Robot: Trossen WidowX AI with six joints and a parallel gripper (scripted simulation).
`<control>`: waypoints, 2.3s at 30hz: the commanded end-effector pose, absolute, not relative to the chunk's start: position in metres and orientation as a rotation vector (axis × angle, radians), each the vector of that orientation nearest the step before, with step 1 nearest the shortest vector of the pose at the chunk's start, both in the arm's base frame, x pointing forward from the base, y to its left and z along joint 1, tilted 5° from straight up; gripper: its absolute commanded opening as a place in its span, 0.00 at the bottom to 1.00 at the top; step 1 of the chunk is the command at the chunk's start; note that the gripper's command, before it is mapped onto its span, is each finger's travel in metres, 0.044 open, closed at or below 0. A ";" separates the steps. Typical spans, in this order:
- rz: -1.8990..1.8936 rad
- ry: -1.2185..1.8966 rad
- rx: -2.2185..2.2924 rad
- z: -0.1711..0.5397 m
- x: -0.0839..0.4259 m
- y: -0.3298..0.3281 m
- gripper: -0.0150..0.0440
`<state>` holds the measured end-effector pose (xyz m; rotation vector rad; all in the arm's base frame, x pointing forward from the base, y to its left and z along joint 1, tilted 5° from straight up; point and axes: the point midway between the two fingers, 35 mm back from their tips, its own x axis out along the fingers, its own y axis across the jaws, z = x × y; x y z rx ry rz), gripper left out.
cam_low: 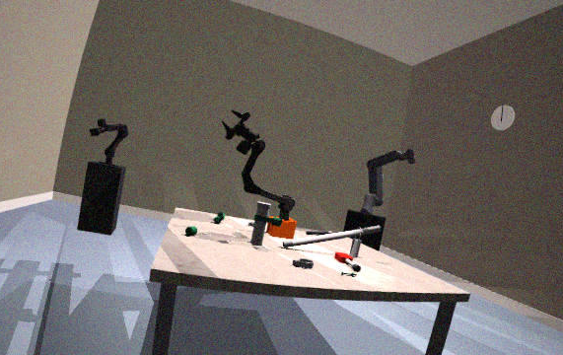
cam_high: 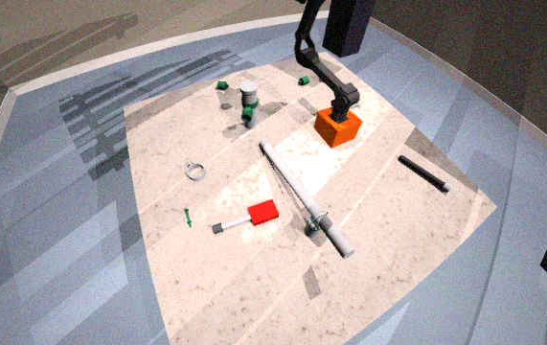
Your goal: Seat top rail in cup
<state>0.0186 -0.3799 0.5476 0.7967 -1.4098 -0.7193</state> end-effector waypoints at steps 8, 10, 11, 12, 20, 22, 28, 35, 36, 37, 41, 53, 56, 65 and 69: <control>-0.458 -1.552 0.634 0.605 -0.013 -0.308 1.00; -0.406 -1.573 0.584 0.617 -0.020 -0.289 1.00; -0.376 -1.583 0.557 0.623 -0.023 -0.277 1.00; -0.345 -1.591 0.527 0.629 -0.026 -0.265 1.00; -0.074 -1.594 0.262 0.668 -0.034 -0.150 1.00; -0.068 -1.557 0.167 0.671 -0.028 -0.125 1.00; 0.076 -1.466 -0.025 0.675 -0.007 -0.046 1.00; 0.249 -1.287 -0.214 0.659 0.038 0.044 1.00; 0.269 -1.256 -0.238 0.655 0.047 0.055 1.00; 0.289 -1.222 -0.261 0.651 0.055 0.066 1.00; 0.355 -1.073 -0.349 0.627 0.094 0.105 1.00; 0.433 -0.637 -0.509 0.539 0.204 0.158 1.00; 0.446 -0.517 -0.512 0.514 0.227 0.162 1.00; 0.424 -0.041 -0.466 0.407 0.299 0.149 1.00; 0.375 0.194 -0.414 0.352 0.321 0.129 1.00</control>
